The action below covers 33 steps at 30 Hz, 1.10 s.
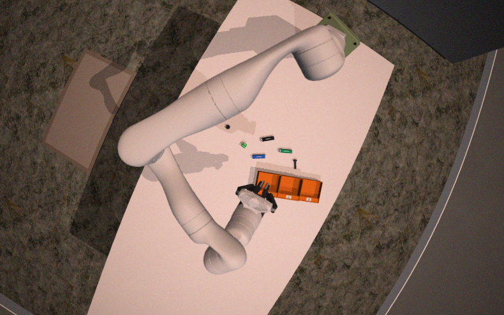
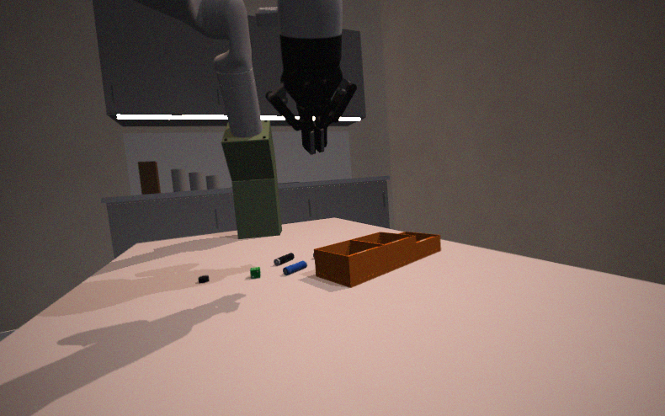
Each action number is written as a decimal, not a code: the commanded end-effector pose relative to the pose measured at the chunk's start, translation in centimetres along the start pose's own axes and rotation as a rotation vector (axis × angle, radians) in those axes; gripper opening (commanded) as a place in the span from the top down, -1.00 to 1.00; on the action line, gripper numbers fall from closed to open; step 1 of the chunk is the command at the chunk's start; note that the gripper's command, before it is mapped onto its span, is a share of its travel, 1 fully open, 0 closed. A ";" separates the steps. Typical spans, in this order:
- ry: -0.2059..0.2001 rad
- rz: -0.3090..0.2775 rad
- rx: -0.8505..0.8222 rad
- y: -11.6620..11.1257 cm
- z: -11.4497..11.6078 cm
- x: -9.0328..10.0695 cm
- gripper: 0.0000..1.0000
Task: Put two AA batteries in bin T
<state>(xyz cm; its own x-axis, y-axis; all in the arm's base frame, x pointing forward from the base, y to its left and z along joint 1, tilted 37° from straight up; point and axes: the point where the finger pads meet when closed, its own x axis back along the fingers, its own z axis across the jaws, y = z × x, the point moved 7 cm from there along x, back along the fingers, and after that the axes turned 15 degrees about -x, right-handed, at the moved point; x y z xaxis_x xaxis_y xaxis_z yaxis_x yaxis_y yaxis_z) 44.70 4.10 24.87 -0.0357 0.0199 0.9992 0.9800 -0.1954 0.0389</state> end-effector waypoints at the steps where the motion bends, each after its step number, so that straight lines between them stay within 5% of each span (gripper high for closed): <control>1: -0.012 -0.077 -0.011 -1.5 -1.5 -0.5 0.82; 6: -0.022 -0.326 -0.038 -6.1 -2.9 -2.8 0.82; 12: -0.024 -0.588 -0.088 -8.2 -3.4 -4.4 0.82; 17: -0.022 -0.599 -0.116 -9.8 -4.0 -5.3 0.82; 18: -0.022 -0.599 -0.116 -11.6 -4.3 -6.1 0.82; 33: -0.022 -0.598 -0.117 -11.6 -4.4 -6.1 0.82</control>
<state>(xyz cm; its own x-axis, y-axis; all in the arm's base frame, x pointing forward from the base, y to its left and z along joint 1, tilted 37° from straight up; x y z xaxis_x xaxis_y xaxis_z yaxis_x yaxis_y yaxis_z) 32.68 1.85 18.31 -0.5662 0.1812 0.8041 0.7630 -0.2540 0.5944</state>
